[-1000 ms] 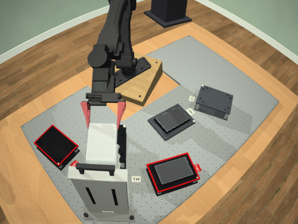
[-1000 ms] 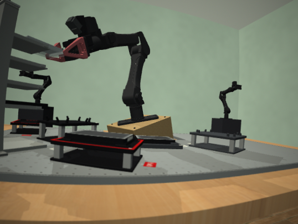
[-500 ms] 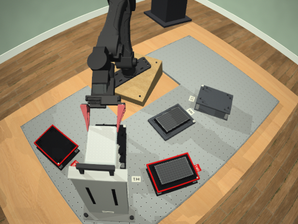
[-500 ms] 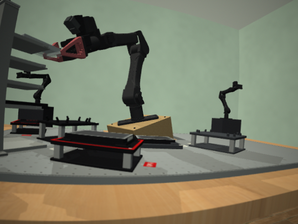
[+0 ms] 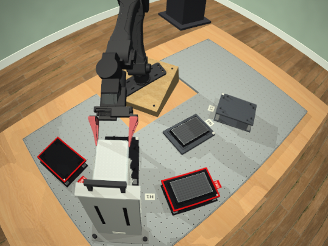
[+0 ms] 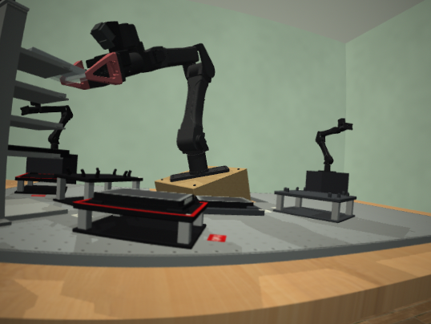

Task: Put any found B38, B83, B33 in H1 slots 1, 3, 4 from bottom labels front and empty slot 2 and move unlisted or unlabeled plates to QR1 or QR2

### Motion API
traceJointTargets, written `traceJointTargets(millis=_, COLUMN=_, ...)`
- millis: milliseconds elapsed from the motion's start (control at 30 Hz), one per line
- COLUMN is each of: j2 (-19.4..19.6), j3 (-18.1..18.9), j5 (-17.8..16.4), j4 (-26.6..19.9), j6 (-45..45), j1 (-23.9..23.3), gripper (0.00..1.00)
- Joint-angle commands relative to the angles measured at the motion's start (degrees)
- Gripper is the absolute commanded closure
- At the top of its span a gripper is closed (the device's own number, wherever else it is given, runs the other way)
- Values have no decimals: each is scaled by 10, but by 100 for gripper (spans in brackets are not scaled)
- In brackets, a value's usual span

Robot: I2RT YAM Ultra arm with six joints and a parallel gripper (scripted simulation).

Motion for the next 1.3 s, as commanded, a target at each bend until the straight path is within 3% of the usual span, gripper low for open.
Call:
traceJointTargets(millis=0, j2=-1, j3=4, j5=0, j4=-6, j6=0, j1=1, gripper=14)
traceJointTargets(millis=800, j2=-1, j3=4, j5=0, j4=-6, j6=0, j1=1, gripper=14)
traceJointTargets(millis=833, j2=-1, j3=1, j5=0, j4=-4, j6=0, j1=1, gripper=0)
traceJointTargets(millis=1267, j2=-1, j3=2, j5=0, j4=-4, j6=0, j1=1, gripper=0)
